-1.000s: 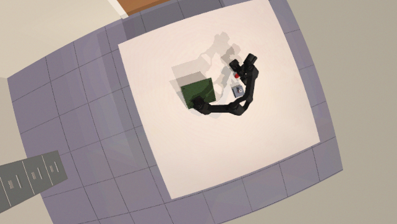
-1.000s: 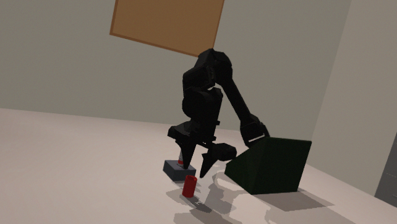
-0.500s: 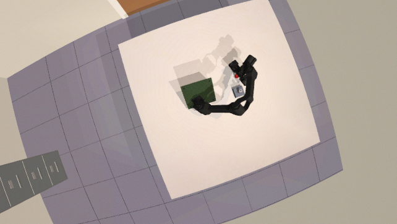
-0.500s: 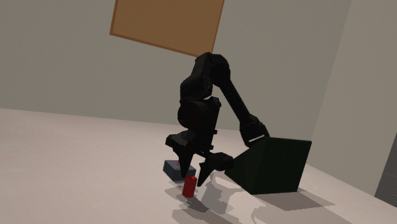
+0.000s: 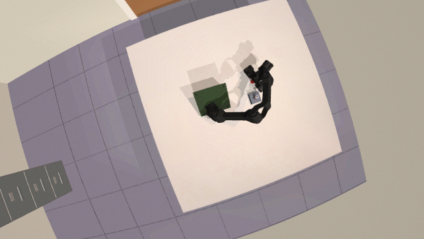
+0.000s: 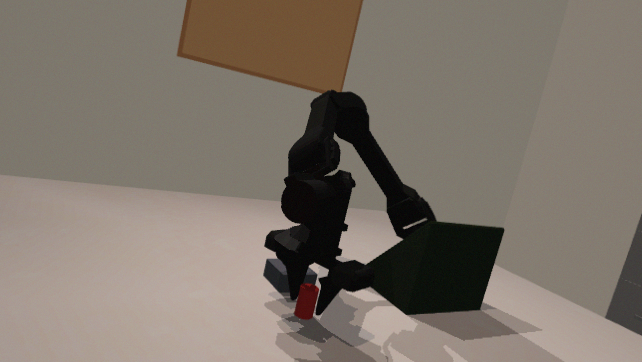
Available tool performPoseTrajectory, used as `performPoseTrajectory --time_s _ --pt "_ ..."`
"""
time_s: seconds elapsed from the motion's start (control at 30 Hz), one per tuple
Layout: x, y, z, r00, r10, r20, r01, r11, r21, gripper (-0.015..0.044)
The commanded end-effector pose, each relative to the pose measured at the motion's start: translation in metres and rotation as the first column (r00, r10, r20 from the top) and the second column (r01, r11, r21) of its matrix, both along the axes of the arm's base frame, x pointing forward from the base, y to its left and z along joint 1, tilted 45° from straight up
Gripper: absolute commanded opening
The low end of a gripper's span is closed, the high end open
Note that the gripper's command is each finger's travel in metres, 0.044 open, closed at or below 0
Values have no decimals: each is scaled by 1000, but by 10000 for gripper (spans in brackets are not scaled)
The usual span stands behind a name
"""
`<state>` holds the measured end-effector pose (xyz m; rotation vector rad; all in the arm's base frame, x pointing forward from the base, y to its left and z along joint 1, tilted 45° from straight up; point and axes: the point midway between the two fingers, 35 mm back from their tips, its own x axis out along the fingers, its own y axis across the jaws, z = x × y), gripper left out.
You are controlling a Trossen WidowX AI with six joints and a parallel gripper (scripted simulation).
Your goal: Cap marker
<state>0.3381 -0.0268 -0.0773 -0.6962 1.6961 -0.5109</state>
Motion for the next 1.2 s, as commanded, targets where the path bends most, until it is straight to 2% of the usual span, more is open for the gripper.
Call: performPoseTrajectory --time_s 0.0,0.1,0.4,0.5,0.53,1.17 --pt "-1 -2 -2 1000 6 -2 -6 1000 -4 228" --pt "-1 -2 -2 1000 6 -2 -6 1000 -4 149" --pt "-1 -2 -2 1000 6 -2 -6 1000 -4 89" --pt "0 1 1 1000 6 -2 -6 1000 -4 10" --pt "1 4 3 1000 6 -2 -6 1000 -4 0" --pt "8 40 41 1000 6 -2 -6 1000 -2 0"
